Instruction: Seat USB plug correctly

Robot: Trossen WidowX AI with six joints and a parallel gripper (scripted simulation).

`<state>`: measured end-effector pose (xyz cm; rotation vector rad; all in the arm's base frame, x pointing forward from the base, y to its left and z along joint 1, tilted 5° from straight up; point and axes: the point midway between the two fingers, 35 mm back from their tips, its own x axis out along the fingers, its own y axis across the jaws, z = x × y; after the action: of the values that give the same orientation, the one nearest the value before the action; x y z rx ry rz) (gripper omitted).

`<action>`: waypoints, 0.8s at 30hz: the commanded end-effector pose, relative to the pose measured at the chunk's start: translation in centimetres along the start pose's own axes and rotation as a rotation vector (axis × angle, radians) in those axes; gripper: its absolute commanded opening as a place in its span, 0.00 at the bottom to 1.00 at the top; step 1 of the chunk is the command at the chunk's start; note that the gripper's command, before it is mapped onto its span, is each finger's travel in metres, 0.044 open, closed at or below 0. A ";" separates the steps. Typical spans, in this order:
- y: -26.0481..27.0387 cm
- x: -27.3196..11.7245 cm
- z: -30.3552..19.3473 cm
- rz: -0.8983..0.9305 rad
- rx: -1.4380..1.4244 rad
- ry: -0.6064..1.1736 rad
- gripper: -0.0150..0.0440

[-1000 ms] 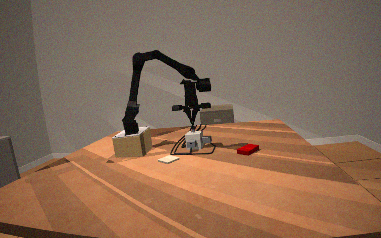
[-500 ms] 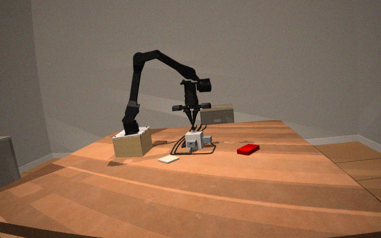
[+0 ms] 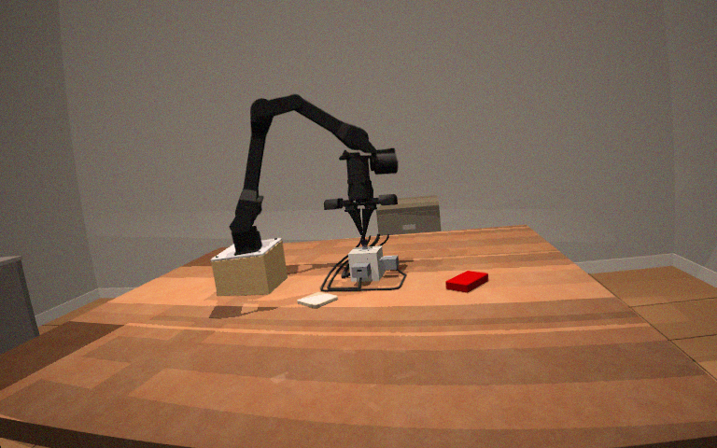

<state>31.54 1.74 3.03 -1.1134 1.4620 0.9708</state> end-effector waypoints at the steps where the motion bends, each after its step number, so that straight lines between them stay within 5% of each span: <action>1: 0.0 0.1 0.0 -0.002 0.004 0.003 0.25; 24: 0.0 0.4 0.0 -0.002 0.004 0.003 0.25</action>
<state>31.53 1.72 2.74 -1.1134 1.4620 0.9708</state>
